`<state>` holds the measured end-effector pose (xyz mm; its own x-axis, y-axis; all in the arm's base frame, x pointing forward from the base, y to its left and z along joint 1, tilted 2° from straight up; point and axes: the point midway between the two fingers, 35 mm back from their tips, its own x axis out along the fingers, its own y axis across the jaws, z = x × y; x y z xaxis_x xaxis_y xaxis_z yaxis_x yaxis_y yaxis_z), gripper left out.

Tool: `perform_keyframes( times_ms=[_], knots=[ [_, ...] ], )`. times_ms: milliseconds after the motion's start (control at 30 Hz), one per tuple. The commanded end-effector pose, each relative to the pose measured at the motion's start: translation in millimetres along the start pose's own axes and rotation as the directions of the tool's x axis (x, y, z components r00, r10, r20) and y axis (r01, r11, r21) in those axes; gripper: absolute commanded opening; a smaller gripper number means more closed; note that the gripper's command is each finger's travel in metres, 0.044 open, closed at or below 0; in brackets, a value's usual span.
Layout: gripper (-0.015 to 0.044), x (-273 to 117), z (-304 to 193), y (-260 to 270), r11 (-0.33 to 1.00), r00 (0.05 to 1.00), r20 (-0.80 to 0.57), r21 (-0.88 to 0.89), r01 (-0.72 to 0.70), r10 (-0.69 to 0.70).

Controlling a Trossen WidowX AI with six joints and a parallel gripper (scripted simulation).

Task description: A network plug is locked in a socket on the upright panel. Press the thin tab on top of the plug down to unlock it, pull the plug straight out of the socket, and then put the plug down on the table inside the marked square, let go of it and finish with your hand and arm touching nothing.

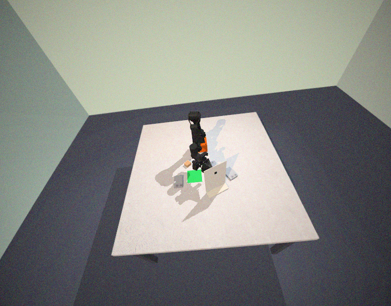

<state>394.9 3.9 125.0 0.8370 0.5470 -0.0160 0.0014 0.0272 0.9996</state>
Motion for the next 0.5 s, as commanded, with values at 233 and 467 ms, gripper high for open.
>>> perform_keyframes(
  times_ms=[233,467],
  knots=[
    [0.0000,-8.9,-2.1,0.0,1.000,1.000,-0.003,0.002,0.000,0.000],
    [0.0000,-14.1,-2.8,-0.1,1.000,1.000,-0.003,0.002,0.001,-0.001]
  ],
)
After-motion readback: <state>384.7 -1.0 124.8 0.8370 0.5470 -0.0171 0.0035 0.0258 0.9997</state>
